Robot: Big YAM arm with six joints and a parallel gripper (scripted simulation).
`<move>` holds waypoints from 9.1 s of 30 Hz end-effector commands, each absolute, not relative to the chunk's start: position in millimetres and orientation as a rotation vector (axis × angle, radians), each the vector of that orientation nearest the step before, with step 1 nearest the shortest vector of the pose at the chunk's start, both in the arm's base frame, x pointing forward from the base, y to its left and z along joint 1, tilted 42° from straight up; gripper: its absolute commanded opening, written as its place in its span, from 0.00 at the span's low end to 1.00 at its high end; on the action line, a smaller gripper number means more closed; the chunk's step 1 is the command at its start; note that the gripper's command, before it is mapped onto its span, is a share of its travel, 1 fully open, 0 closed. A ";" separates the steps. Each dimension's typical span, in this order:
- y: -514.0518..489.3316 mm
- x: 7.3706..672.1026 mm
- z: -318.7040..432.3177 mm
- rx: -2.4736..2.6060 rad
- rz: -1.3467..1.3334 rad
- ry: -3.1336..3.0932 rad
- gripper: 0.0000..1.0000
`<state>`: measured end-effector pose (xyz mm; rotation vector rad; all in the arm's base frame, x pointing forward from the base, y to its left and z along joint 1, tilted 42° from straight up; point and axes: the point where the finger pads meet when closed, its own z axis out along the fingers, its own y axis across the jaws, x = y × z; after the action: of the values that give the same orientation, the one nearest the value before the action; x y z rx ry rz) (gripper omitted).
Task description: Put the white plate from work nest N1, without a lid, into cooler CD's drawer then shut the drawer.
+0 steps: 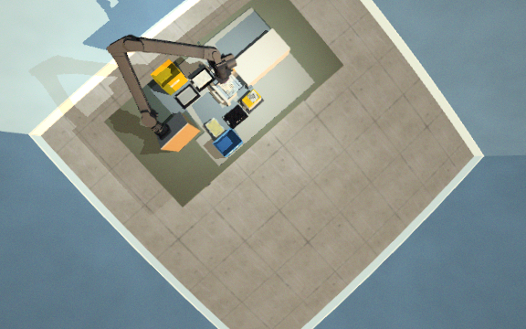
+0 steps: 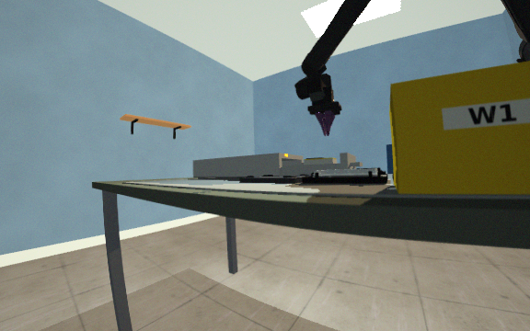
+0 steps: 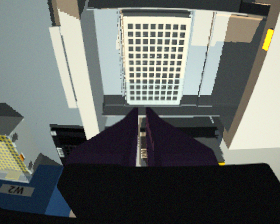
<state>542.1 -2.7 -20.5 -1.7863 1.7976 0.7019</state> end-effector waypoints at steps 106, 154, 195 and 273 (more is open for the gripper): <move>30.3 398.5 -56.2 -1.780 0.711 1.804 0.00; 70.4 396.3 -97.6 -1.785 0.715 1.800 0.00; 70.1 444.8 -95.2 -1.783 0.700 1.796 0.00; 69.9 492.4 -95.6 -1.786 0.679 1.785 0.00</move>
<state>465.8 68.8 -100.8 -1.7838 1.8104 0.7243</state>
